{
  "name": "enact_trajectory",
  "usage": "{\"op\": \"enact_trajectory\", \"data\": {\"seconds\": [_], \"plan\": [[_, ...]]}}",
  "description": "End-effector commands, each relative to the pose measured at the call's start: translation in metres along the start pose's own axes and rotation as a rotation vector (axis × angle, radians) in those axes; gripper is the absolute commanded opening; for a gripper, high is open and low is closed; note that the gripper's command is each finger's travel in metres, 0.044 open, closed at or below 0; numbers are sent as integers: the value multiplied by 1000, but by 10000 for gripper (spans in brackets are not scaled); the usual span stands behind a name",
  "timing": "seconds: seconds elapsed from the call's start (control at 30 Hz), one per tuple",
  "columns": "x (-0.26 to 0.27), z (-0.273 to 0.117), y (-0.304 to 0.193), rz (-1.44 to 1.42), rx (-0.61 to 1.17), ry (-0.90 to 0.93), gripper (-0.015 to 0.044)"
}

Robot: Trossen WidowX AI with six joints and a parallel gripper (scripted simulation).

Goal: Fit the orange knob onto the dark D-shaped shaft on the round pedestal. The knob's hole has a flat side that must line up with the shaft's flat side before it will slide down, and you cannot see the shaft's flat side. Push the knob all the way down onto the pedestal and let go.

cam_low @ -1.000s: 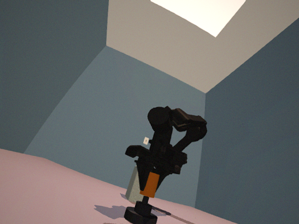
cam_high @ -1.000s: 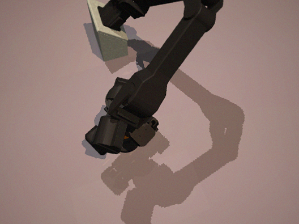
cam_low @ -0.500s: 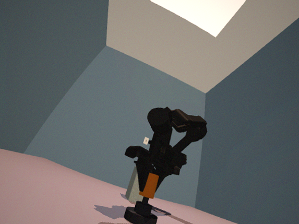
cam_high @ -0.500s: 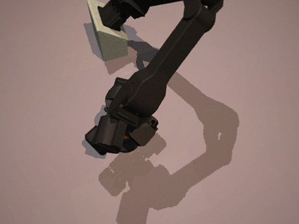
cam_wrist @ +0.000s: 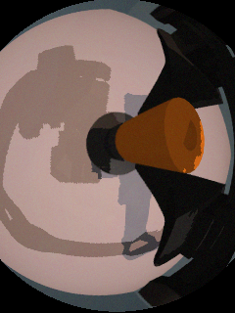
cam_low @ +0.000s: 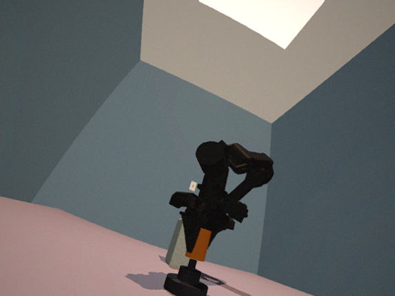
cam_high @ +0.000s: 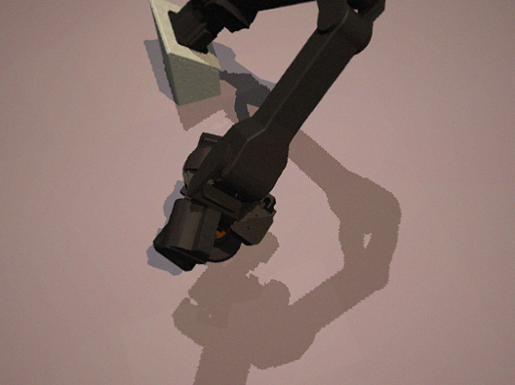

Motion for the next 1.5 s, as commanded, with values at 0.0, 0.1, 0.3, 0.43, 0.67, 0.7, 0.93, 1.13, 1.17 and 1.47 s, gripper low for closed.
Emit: {"op": "enact_trajectory", "data": {"seconds": [0.0, 0.1, 0.3, 0.43, 0.67, 0.7, 0.93, 1.13, 1.17, 1.47], "plan": [[-1, -1, 1, -46, -6, -3, 0], [-1, 0, 1, -46, -6, -3, 0], [0, 1, -1, -46, -5, -3, 0], [0, 3, 0, -46, -6, -3, 0], [0, 3, -1, -46, -6, -3, 0], [0, 3, -1, -46, -6, -3, 0], [-1, 0, -2, -46, -5, -3, 0], [-2, -2, -1, -133, -5, -3, 0], [-2, -2, -1, -172, -5, -3, 0], [-4, 2, -2, -255, -5, -3, 0]]}}
Point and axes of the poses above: the point midway between the two fingers, 35 mm back from their tips, its own z axis out along the fingers, its own x axis across the jaws, y = z × x, the point moved 2 cm from there along -z, back along the fingers, and after that the axes turned 13 degrees about z, right-handed, at the moved point
